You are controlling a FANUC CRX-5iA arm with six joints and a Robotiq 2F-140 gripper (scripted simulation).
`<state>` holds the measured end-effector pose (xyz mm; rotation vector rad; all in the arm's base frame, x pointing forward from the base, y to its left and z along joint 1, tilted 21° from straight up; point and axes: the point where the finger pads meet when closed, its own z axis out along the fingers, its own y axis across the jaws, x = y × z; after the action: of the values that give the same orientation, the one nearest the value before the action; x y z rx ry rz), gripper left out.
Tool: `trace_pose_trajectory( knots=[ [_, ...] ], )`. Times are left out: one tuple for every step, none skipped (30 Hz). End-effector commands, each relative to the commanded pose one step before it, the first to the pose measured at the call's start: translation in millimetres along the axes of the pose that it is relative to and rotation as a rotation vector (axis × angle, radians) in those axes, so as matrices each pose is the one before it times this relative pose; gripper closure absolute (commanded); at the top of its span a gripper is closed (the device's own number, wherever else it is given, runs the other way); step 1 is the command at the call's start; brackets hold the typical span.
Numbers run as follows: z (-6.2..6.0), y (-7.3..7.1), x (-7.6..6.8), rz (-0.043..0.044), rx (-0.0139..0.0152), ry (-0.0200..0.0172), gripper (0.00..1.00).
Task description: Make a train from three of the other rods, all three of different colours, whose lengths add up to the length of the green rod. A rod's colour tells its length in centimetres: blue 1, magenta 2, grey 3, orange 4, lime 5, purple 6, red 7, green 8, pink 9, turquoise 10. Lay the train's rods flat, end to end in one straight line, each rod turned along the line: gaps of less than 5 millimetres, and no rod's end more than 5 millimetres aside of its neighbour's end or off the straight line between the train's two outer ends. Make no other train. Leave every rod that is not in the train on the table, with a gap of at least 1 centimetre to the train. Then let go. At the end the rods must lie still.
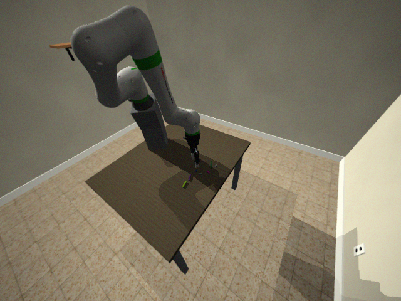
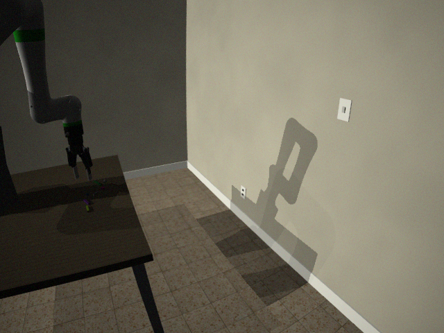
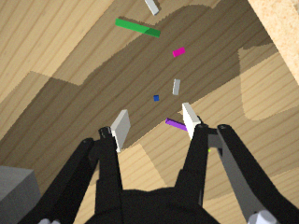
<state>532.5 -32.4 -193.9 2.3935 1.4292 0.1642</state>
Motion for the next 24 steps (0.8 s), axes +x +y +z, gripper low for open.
trace_pose_trajectory(
  knots=[
    [-0.12,0.09,0.18,-0.00012,0.00040,-0.00033,0.00],
    [0.00,0.00,0.00,0.00000,0.00000,0.00000,0.00],
    [0.00,0.00,0.00,0.00000,0.00000,0.00000,0.00],
    [0.00,0.00,0.00,0.00000,0.00000,0.00000,0.00],
    [0.00,0.00,0.00,0.00000,0.00000,0.00000,0.00],
    [0.00,0.00,0.00,0.00000,0.00000,0.00000,0.00],
    [0.00,0.00,0.00,0.00000,0.00000,0.00000,0.00],
    [0.00,0.00,0.00,0.00000,0.00000,0.00000,0.00],
    [0.00,0.00,0.00,0.00000,0.00000,0.00000,0.00],
    [0.00,0.00,0.00,0.00000,0.00000,0.00000,0.00],
    [0.00,0.00,0.00,0.00000,0.00000,0.00000,0.00],
    [0.00,0.00,0.00,0.00000,0.00000,0.00000,0.00],
    [0.08,0.31,0.18,0.00353,-0.00018,-0.00007,0.00],
    [0.47,1.88,1.15,0.02183,-0.00109,-0.00042,0.00],
    [1.08,4.22,2.81,0.05110,-0.00245,-0.00084,0.00],
    [1.73,6.35,5.05,0.08445,-0.00369,-0.00103,0.00],
    [0.52,1.70,1.70,0.02571,-0.00103,-0.00023,0.00],
    [0.46,1.46,1.58,0.02325,-0.00089,-0.00018,0.00],
    [0.62,1.88,2.20,0.03169,-0.00115,-0.00021,0.00],
    [0.66,1.88,2.44,0.03426,-0.00116,-0.00017,0.00],
    [0.00,0.00,0.00,0.00000,0.00000,0.00000,0.00],
    [0.00,0.00,0.00,0.00000,0.00000,0.00000,0.00],
    [1.86,4.74,7.20,0.09899,-0.00283,-0.00027,0.00],
    [0.48,0.95,2.01,0.02634,-0.00062,-0.00003,0.00]
  ],
)
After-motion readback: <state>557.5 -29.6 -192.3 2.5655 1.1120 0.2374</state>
